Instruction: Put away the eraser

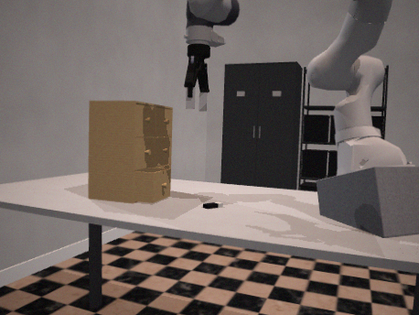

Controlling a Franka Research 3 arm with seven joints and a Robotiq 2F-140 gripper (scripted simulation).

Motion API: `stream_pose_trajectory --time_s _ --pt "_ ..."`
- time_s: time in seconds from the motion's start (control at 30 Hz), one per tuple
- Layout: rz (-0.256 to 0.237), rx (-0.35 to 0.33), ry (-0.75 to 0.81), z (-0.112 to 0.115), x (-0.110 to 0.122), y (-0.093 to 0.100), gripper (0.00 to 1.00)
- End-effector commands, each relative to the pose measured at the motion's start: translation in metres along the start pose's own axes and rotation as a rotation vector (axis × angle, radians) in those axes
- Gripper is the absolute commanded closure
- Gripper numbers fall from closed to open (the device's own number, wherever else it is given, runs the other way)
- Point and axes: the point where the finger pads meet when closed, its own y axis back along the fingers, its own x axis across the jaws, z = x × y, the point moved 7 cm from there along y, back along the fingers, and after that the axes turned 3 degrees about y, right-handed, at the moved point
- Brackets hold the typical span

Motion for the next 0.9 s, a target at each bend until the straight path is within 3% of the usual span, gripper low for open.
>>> stream_pose_trajectory --time_s 0.0,0.87 --pt "0.007 0.003 -0.045 -0.0014 -0.0008 0.0000 0.00" --pt "0.011 0.003 -0.056 -0.0017 -0.0010 0.0004 0.00"
